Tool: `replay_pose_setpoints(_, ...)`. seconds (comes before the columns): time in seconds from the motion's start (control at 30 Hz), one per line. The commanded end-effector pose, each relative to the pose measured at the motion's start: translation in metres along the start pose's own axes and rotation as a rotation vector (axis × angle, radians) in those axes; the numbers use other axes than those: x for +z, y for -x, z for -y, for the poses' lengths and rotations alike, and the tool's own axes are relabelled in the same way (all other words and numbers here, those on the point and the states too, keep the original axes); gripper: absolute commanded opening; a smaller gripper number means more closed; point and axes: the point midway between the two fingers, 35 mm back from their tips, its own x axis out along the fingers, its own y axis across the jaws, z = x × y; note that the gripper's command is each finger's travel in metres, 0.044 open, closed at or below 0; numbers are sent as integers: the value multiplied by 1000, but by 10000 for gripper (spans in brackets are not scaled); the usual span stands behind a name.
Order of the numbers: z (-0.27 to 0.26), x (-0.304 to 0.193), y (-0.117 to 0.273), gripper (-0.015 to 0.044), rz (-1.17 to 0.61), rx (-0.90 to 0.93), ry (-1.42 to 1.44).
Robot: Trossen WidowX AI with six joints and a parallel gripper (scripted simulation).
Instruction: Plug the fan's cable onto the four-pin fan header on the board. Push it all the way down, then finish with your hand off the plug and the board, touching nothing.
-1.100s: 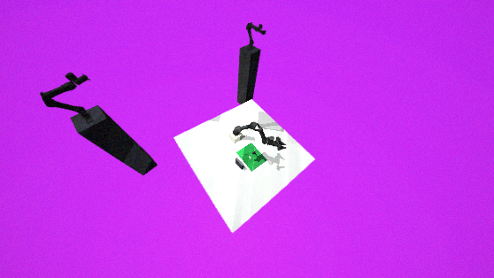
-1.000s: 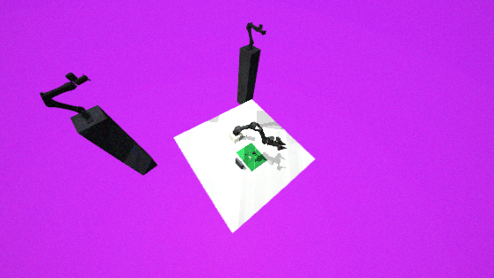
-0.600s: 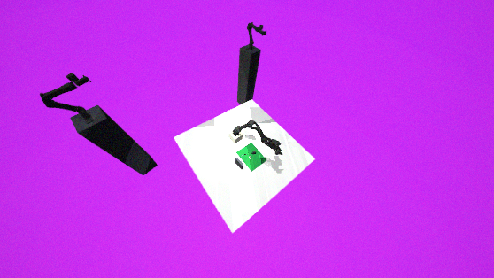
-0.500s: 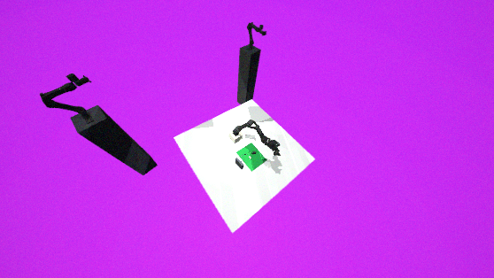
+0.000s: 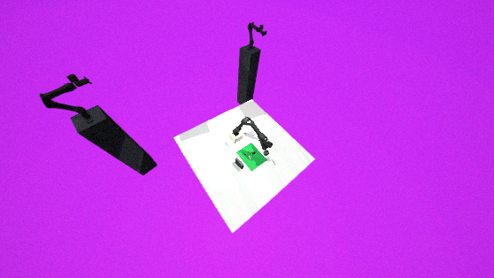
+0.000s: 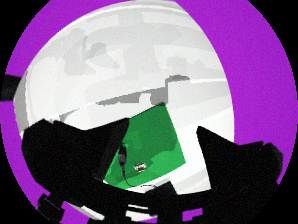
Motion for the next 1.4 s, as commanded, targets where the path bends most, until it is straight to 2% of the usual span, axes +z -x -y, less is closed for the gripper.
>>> replay_pose_setpoints(0.0,-26,-54,49,440,-209,161,18)
replay_pose_setpoints(0.13,-42,-78,75,440,-299,250,21)
replay_pose_setpoints(0.33,-42,-79,76,440,-302,254,21)
replay_pose_setpoints(0.43,-44,-83,60,440,-302,254,21)
replay_pose_setpoints(0.67,-66,-108,-15,440,-302,254,21)
replay_pose_setpoints(1.37,-73,-116,-41,440,-303,254,21)
